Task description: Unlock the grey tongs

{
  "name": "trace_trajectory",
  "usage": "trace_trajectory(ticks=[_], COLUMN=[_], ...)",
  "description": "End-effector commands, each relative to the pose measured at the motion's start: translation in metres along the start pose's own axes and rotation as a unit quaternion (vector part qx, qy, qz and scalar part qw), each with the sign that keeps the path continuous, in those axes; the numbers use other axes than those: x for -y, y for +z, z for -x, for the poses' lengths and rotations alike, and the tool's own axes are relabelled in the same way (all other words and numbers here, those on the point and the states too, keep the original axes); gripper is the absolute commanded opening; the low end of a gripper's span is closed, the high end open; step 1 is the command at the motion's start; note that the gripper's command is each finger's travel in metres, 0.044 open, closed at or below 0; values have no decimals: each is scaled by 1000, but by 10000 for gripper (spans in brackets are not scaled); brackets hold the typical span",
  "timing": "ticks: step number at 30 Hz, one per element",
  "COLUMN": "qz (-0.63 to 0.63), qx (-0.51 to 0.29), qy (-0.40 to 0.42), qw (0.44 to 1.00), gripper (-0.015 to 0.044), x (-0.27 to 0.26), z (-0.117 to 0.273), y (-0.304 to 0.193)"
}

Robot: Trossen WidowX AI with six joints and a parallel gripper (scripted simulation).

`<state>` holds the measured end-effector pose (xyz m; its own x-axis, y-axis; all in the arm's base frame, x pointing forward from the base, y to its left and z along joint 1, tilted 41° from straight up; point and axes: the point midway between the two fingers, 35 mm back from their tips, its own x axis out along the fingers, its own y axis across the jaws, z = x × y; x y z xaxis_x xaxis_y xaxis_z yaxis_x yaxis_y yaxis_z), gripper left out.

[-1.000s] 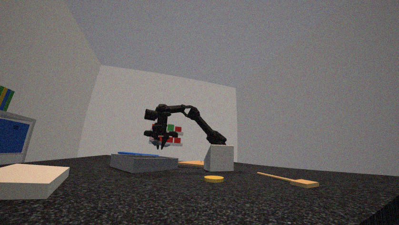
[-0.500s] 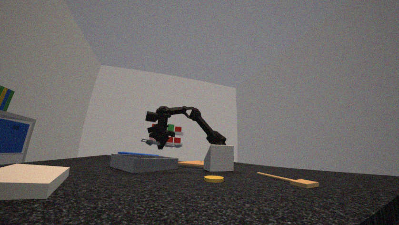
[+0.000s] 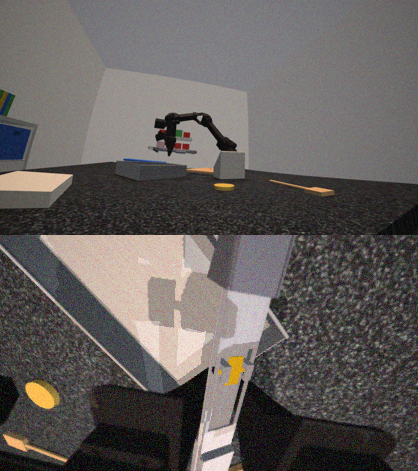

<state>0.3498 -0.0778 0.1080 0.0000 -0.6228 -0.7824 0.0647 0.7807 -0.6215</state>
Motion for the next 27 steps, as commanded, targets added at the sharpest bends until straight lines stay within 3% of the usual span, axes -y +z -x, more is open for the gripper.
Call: trace_trajectory(ticks=[1,14,27], qz=[-78,-338,-574], qx=[2,4,7], qy=[-2,-2,-3], qw=[997,941,819], gripper=[-150,-150,-150], x=[10,40,69], z=[2,4,6], y=[-3,-12,-23])
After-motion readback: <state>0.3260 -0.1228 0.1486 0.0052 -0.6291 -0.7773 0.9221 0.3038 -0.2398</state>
